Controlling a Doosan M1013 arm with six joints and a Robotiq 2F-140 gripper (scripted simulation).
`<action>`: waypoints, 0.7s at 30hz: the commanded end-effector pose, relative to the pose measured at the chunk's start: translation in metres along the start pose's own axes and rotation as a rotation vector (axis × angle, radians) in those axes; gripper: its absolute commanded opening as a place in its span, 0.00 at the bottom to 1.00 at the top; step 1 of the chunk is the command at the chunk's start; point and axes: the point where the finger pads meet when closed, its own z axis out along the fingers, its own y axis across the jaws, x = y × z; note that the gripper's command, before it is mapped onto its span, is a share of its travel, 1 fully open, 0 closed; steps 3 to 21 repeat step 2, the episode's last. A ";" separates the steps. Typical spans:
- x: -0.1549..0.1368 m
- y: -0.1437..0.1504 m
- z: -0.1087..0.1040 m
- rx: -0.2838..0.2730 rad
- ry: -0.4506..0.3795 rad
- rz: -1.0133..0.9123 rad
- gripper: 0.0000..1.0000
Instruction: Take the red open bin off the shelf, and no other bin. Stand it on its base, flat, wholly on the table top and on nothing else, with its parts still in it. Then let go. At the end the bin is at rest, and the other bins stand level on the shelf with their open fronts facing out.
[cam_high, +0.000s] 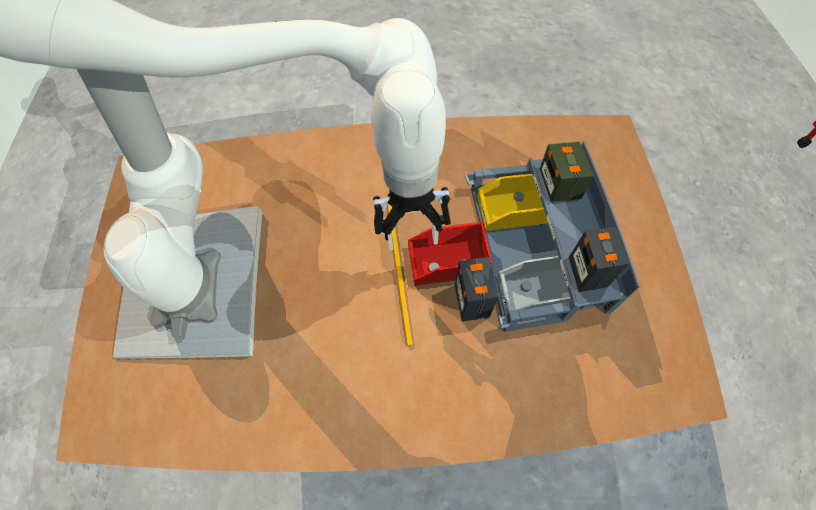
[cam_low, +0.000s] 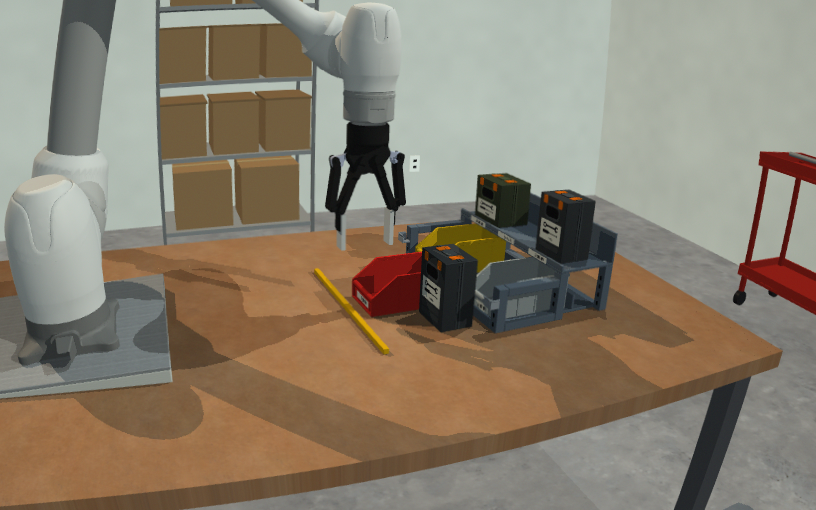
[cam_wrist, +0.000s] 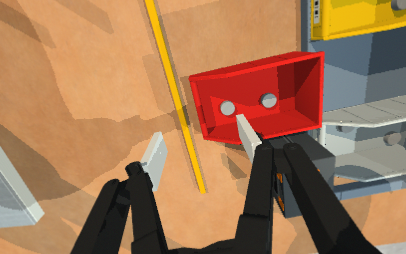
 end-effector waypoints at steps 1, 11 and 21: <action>0.000 0.000 0.000 0.000 0.000 0.000 0.57; 0.000 0.000 0.000 0.000 0.000 0.000 0.57; 0.000 0.000 0.000 0.000 0.000 0.000 0.57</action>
